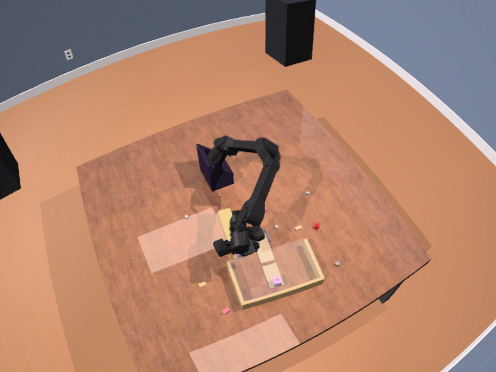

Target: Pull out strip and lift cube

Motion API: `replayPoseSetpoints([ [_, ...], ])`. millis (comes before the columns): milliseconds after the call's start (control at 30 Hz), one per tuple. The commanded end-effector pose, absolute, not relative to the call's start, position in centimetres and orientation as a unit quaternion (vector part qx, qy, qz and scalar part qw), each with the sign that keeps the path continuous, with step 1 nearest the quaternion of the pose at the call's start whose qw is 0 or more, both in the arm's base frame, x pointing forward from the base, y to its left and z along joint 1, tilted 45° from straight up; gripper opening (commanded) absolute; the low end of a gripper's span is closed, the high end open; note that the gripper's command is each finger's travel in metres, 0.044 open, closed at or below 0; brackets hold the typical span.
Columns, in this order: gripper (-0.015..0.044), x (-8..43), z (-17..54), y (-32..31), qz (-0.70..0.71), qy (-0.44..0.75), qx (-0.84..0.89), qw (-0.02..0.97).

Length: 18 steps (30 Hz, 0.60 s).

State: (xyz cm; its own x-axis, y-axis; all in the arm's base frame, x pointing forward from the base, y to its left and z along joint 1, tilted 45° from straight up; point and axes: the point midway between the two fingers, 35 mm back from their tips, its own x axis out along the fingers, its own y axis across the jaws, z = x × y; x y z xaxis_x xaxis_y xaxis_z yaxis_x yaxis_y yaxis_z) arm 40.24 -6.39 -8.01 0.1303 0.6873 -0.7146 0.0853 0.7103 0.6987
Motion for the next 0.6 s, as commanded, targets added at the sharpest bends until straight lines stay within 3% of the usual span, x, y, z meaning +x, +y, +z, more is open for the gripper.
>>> replayPoseSetpoints([
  [0, 0.0250, 40.1, -8.5, -5.7, 0.220, 0.624, 0.315, 0.681],
  [467, 0.0250, 40.2, -9.6, -4.6, 0.221, 0.624, 0.315, 0.680],
  [567, 0.0171, 40.3, -9.5, -4.8, 0.221, 0.623, 0.311, 0.683],
])
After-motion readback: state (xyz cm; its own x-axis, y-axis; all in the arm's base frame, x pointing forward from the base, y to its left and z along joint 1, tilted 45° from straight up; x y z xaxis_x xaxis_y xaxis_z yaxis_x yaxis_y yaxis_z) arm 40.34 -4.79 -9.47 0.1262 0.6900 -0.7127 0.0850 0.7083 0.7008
